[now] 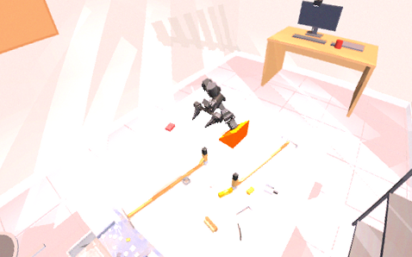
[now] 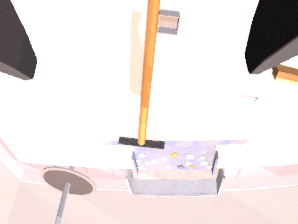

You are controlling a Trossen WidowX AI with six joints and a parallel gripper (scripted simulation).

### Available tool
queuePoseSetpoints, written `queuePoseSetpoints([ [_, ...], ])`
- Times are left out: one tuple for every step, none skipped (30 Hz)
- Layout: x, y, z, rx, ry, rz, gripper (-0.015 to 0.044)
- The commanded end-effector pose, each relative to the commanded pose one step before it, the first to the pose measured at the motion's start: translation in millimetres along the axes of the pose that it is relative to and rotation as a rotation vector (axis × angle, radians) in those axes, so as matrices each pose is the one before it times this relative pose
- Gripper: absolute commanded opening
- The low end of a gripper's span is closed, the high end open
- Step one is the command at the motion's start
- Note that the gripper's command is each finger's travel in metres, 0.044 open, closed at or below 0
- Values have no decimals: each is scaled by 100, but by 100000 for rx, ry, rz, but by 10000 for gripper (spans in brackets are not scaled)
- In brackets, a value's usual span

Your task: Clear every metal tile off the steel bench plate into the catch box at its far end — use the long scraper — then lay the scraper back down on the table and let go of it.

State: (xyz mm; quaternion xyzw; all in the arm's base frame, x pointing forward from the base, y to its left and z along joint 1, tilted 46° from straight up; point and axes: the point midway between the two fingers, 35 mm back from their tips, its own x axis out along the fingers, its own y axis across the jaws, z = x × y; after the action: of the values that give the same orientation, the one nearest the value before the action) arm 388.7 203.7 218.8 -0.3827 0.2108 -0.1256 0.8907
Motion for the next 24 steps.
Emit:
queuePoseSetpoints([
  [1402, 42, 105, 635, 2992, 53, 440],
  [342, -8, -8, 13, 778, -137, 440],
  [344, -9, -10, 17, 781, -135, 440],
  [345, -10, -11, 21, 784, -134, 440],
  [347, -11, -13, 25, 787, -133, 440],
  [348, -12, -14, 28, 790, -132, 440],
  [350, -13, -16, 32, 792, -130, 440],
  [351, -14, -17, 36, 795, -129, 440],
  [353, -15, -19, 40, 798, -128, 440],
  [354, -16, -20, 43, 801, -127, 440],
  [356, -17, -22, 47, 803, -125, 440],
  [357, -18, -23, 51, 806, -124, 440],
  [358, -19, -25, 55, 809, -123, 440],
  [360, -21, -26, 58, 811, -122, 440],
  [361, -22, -28, 62, 814, -120, 440],
  [363, -23, -29, 66, 817, -119, 440],
  [364, -24, -31, 70, 819, -118, 440],
  [365, -25, -32, 74, 822, -117, 440],
  [367, -26, -34, 77, 824, -115, 440],
  [368, -27, -35, 81, 827, -114, 440],
  [369, -28, -36, 85, 830, -113, 440],
  [370, -29, -38, 89, 832, -112, 440],
  [372, -31, -39, 93, 835, -111, 440],
  [373, -32, -40, 96, 837, -109, 440],
])
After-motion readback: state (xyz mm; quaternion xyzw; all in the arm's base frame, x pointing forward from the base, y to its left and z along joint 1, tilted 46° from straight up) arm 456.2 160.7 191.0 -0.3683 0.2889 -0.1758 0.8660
